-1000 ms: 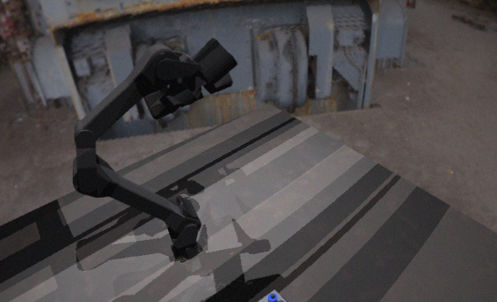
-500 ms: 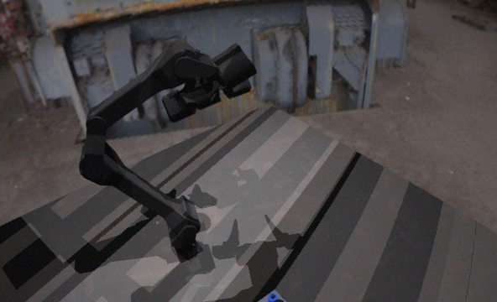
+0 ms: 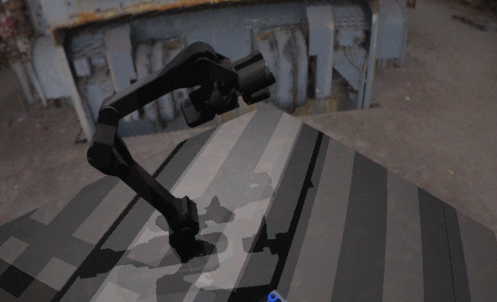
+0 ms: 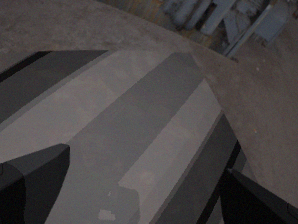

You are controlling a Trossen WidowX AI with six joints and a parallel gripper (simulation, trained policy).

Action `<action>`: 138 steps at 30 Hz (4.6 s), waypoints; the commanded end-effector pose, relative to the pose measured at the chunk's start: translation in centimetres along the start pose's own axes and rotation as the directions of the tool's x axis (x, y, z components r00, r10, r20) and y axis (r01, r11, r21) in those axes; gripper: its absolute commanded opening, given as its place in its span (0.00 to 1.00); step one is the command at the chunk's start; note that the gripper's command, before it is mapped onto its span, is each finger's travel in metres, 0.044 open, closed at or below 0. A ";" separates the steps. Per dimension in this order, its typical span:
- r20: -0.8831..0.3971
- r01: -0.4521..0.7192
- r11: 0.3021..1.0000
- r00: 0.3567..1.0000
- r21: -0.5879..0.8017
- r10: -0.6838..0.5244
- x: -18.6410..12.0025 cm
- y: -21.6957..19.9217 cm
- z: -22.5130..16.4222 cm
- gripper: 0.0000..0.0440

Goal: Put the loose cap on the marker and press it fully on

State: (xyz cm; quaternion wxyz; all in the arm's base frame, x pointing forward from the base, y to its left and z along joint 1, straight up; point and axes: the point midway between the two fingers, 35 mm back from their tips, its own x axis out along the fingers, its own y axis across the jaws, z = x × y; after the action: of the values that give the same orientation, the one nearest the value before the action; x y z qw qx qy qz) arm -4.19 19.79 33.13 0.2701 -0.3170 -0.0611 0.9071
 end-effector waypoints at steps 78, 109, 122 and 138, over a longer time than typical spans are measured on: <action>-0.486 0.246 0.965 0.857 0.091 -0.173 -13.0 -7.8 -21.6 0.75; -0.640 0.265 0.953 0.760 0.148 -0.112 -20.7 -3.2 -29.3 0.75; -0.683 0.251 0.949 0.728 0.192 -0.054 -23.4 -0.4 -31.8 0.75; -0.708 0.218 0.939 0.705 0.267 0.038 -25.8 3.5 -34.6 0.74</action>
State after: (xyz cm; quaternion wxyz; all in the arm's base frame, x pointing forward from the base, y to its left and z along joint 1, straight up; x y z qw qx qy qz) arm 31.90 2.03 19.20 0.3727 -0.5843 0.1761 0.6990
